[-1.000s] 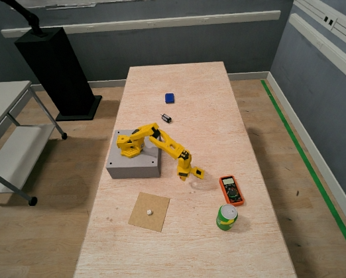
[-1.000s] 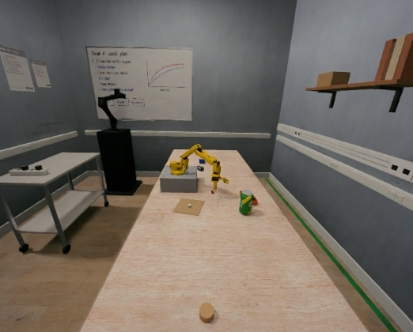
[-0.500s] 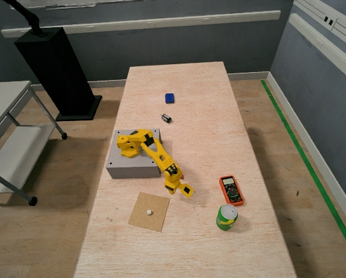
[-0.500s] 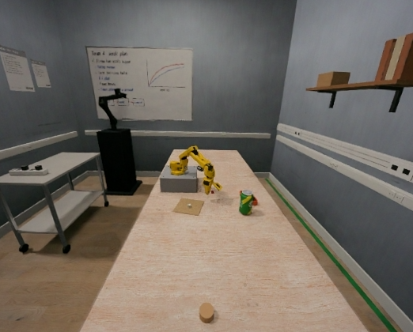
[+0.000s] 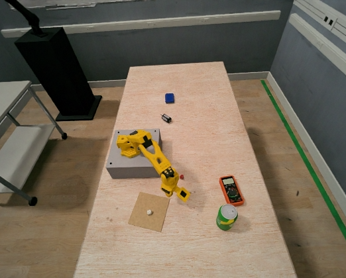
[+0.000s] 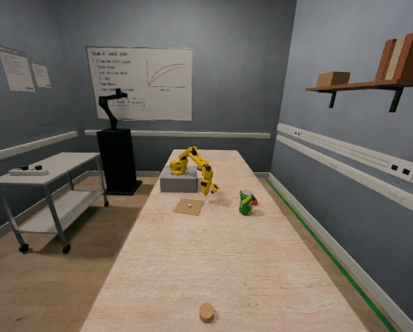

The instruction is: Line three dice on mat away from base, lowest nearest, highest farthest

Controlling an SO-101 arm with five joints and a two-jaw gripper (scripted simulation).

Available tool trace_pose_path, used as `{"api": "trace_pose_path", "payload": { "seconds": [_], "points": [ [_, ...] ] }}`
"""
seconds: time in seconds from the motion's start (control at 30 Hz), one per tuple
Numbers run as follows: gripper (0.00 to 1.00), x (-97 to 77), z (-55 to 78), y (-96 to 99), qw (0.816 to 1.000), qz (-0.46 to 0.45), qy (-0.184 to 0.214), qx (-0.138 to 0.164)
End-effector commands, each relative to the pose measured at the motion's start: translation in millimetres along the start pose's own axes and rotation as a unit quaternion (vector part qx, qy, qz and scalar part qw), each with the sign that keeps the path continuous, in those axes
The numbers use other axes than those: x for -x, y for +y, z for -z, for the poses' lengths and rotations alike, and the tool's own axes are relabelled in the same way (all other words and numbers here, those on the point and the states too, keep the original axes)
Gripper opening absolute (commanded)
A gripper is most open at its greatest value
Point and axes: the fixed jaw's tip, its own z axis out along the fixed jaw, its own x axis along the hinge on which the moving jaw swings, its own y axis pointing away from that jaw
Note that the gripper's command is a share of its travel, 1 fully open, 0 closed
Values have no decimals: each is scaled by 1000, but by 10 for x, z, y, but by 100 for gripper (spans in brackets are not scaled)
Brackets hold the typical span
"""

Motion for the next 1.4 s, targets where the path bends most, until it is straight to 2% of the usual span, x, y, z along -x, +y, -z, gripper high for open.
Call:
{"api": "trace_pose_path", "payload": {
  "seconds": [0.0, 0.13, 0.2, 0.37, 0.53, 1.33, 1.37],
  "points": [
    [0, -78, -32, -186, 999, -42, 8, 3],
    [0, -180, -37, -430, 996, -92, 9, 4],
    [0, -180, -37, -430, 996, -92, 9, 4],
    [0, -338, -42, -713, 988, -153, 10, 4],
    [0, -450, -46, -873, 982, -189, 10, 5],
    [0, -474, -46, -904, 980, -196, 10, 5],
    [0, -518, -46, -926, 977, -213, 16, 8]
  ]
}}
